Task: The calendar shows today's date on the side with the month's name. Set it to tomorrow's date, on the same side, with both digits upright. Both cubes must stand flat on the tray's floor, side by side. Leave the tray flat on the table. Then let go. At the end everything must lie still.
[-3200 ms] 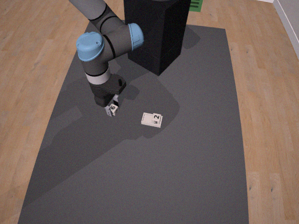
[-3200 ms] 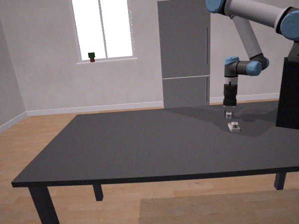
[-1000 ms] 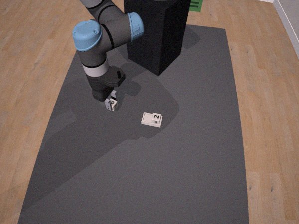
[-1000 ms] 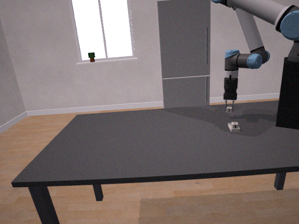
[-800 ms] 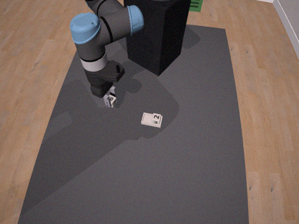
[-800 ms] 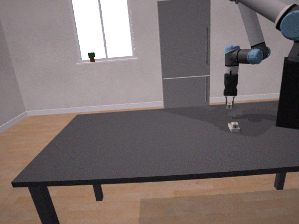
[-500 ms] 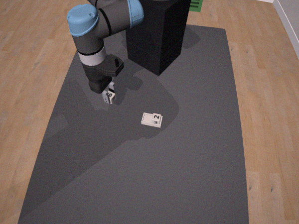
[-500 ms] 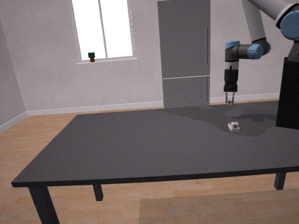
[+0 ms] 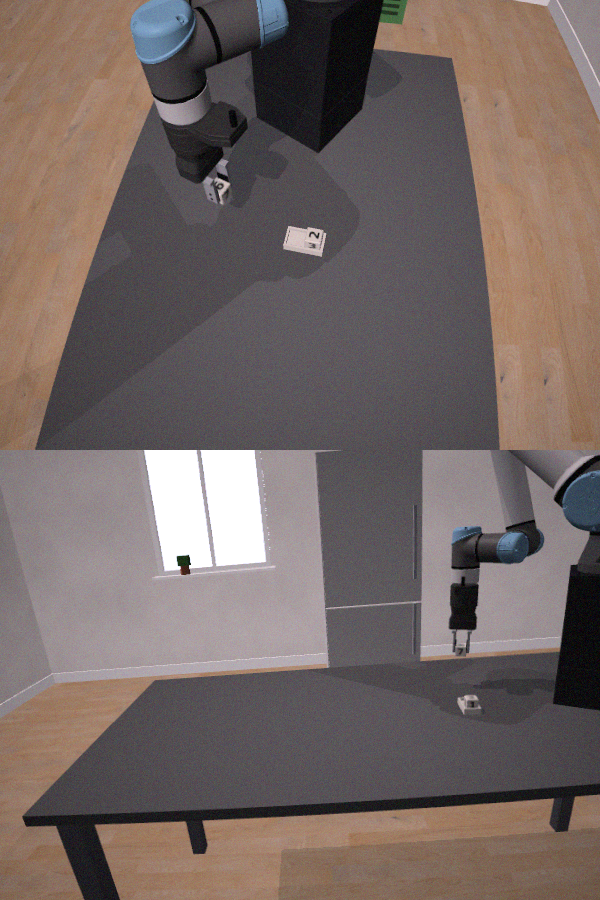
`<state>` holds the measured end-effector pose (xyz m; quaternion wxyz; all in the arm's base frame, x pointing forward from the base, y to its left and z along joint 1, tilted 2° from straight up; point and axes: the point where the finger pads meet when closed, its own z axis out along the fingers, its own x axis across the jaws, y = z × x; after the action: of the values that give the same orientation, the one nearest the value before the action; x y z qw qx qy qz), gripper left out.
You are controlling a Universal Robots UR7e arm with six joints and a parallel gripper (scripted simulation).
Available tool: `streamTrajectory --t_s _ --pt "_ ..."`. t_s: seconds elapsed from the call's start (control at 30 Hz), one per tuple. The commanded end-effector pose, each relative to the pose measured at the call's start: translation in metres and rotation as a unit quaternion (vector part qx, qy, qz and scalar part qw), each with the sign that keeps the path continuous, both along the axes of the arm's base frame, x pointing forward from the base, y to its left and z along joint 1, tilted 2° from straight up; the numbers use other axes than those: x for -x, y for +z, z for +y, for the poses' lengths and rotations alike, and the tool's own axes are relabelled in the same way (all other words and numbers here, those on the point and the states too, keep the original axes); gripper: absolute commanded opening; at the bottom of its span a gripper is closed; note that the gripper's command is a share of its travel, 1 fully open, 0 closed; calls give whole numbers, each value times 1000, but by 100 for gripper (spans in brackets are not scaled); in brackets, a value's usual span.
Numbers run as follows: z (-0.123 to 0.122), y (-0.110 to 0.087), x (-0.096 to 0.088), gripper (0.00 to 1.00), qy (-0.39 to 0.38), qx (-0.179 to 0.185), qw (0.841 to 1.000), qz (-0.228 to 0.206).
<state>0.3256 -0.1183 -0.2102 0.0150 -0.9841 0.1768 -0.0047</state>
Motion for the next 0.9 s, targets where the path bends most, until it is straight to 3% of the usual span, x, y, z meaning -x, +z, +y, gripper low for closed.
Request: streamTrajectory --t_s 0.0,0.47,0.7,0.87 --pt "0 0 0 57 0 0 1000 0" --pt "2 0 0 57 24 1 1000 -1" --pt "8 0 -1 57 99 2 995 -3" --pt "14 1 -2 57 187 3 982 -5"
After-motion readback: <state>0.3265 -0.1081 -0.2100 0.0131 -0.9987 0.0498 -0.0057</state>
